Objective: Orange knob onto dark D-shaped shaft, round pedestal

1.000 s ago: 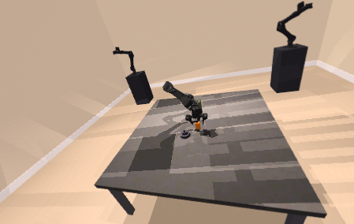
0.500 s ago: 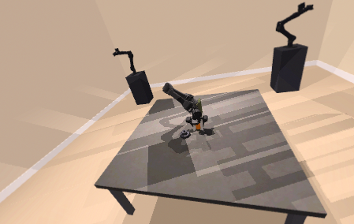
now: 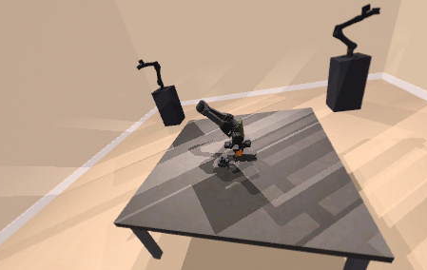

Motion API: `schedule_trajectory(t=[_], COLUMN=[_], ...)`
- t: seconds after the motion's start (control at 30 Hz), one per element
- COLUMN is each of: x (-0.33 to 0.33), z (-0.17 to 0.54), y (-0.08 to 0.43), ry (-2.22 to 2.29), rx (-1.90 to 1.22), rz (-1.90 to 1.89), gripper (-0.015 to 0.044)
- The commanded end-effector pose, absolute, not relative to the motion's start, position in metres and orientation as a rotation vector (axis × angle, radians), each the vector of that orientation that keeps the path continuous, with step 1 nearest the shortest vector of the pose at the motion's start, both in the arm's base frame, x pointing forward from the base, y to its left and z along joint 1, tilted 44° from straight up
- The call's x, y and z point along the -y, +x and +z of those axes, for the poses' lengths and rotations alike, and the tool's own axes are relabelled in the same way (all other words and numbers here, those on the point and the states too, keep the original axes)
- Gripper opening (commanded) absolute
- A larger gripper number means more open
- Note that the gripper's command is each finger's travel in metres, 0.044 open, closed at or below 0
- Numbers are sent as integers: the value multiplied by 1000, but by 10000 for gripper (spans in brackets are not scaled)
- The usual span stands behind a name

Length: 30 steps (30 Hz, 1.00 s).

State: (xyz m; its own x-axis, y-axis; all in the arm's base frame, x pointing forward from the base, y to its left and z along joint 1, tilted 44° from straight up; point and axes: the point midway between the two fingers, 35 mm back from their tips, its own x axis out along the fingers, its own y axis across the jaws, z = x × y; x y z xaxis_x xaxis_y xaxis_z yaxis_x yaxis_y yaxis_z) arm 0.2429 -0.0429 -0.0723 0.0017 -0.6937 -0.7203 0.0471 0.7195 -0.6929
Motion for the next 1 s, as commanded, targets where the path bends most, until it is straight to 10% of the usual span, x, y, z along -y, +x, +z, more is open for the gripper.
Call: schedule_trajectory(t=[0.0, 0.3, 0.97], x=[43, 26, -60], z=[-72, -60, 24], y=[243, 250, 249], ry=[-570, -564, -564], rx=[-1466, -1466, -1468], rz=[-631, -623, -625], gripper=[164, 0, 0])
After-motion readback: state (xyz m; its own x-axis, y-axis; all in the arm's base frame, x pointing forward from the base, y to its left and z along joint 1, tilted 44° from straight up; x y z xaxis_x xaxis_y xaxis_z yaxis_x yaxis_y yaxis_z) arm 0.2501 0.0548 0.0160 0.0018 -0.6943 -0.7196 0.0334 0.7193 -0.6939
